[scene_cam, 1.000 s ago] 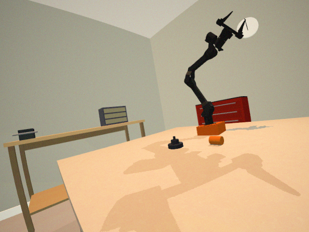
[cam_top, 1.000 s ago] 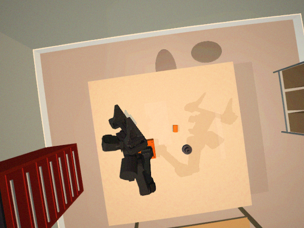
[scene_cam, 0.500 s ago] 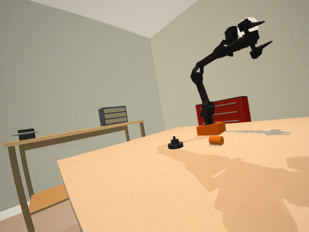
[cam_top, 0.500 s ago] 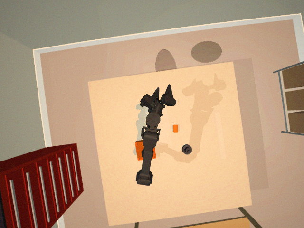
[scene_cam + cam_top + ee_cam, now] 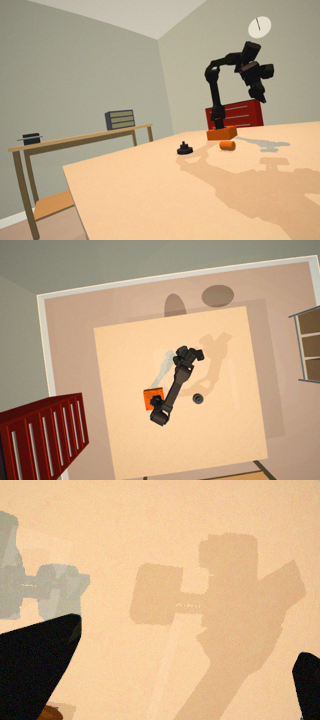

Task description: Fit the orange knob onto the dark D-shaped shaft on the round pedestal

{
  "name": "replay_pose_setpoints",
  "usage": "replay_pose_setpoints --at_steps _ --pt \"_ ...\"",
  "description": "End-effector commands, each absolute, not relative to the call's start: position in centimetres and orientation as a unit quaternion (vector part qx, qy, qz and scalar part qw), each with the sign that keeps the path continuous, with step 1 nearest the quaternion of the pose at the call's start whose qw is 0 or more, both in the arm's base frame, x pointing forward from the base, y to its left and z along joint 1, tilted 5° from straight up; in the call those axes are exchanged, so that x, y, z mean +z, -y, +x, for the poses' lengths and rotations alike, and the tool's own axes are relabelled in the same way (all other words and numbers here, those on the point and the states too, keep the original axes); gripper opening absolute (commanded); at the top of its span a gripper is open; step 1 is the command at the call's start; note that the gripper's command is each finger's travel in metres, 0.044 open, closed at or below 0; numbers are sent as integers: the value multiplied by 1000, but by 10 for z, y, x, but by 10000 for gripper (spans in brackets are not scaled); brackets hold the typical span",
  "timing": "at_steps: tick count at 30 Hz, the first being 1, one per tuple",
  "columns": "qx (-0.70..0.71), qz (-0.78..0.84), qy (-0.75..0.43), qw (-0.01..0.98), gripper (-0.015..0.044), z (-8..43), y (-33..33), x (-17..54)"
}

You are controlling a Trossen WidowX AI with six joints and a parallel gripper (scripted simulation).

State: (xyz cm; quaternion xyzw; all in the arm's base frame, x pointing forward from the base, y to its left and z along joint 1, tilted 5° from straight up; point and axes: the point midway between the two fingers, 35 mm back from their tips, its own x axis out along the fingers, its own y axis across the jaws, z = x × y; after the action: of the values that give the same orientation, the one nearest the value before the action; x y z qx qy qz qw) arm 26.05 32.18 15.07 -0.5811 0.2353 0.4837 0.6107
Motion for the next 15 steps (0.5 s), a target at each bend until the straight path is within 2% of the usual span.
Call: replay_pose_setpoints --at_steps 1,7,15 --pt "460 -575 -368 568 440 272 -268 97" --pt "416 -529 -569 473 440 262 -175 38" --pt "412 -522 -587 462 440 258 -164 29"
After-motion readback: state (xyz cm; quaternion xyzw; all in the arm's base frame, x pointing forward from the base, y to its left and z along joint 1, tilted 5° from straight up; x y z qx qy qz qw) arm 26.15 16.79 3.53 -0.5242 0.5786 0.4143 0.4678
